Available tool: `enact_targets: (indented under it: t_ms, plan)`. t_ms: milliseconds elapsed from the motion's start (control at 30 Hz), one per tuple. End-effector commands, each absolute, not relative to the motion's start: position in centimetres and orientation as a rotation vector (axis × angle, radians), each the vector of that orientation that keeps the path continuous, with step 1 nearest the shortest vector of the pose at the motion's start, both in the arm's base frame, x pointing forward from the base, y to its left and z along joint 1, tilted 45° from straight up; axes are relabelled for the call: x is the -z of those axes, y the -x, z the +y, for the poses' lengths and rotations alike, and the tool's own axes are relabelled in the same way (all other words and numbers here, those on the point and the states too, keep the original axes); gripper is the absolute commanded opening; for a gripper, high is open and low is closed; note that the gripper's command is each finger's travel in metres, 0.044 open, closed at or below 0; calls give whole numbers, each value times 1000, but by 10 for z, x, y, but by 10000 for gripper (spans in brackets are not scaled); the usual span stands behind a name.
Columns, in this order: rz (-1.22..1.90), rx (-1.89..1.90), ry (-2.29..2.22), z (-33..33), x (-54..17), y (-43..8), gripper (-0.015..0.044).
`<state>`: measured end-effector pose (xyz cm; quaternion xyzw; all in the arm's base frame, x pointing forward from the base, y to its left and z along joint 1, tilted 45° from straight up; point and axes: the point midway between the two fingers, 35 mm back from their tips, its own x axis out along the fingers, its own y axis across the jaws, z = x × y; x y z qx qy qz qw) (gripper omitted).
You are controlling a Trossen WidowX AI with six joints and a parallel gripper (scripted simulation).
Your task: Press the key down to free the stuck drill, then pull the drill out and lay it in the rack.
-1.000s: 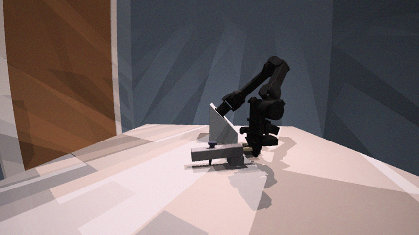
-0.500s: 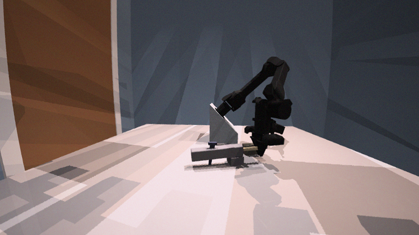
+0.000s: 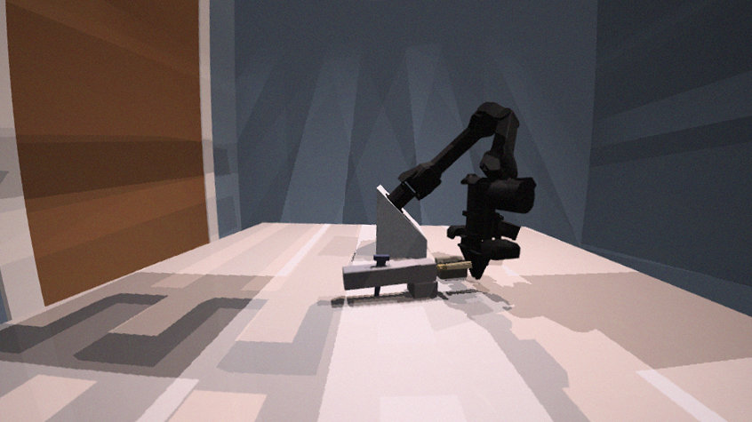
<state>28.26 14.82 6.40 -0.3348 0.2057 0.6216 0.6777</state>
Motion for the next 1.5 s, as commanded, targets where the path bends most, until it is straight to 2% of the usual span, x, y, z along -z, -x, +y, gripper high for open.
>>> enact_targets:
  t_ms: [0, 1467]
  plan:
    - [464, -1390, 756, 151, -70, -284, 0]
    - [464, -1390, 757, 144, -89, -275, 0]
